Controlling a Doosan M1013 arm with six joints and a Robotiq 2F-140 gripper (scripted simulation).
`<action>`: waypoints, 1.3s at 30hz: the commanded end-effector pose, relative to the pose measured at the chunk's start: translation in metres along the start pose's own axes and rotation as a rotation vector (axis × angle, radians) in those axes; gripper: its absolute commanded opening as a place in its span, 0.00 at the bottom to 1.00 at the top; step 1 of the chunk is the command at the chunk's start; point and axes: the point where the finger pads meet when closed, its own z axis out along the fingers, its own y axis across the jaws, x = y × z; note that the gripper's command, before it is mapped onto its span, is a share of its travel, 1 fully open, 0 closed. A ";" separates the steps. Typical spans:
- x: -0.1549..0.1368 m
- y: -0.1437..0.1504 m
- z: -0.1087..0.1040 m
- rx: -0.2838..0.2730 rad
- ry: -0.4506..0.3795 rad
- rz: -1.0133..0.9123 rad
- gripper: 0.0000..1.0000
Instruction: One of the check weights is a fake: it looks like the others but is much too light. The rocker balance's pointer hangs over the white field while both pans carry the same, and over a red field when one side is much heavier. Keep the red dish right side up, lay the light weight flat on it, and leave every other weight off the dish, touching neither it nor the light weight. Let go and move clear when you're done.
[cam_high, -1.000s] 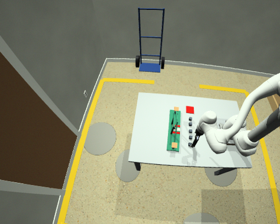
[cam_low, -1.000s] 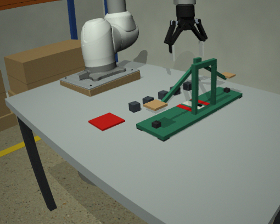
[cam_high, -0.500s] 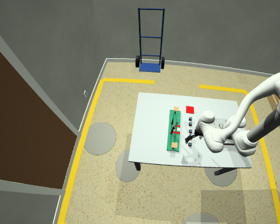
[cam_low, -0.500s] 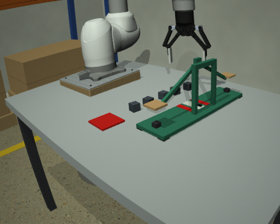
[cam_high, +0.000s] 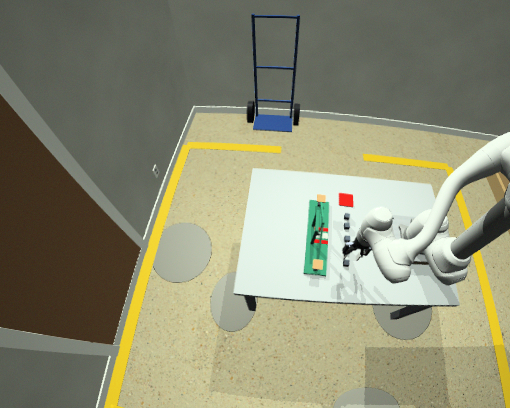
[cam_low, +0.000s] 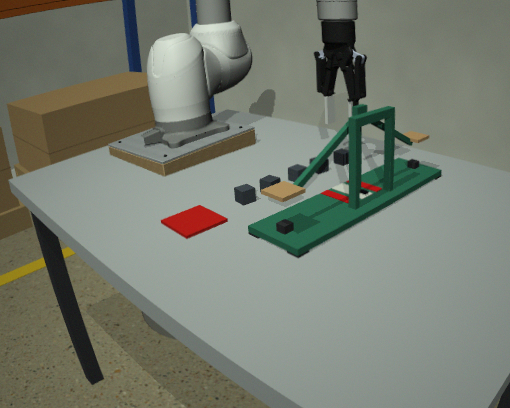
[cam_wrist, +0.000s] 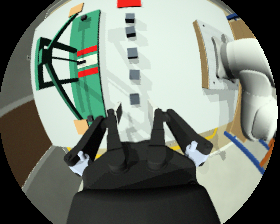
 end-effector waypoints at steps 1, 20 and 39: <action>0.000 0.000 0.000 0.000 0.000 0.000 0.35; 0.000 0.000 0.000 0.000 0.000 0.000 0.35; 0.000 0.000 0.004 0.000 0.000 0.000 0.35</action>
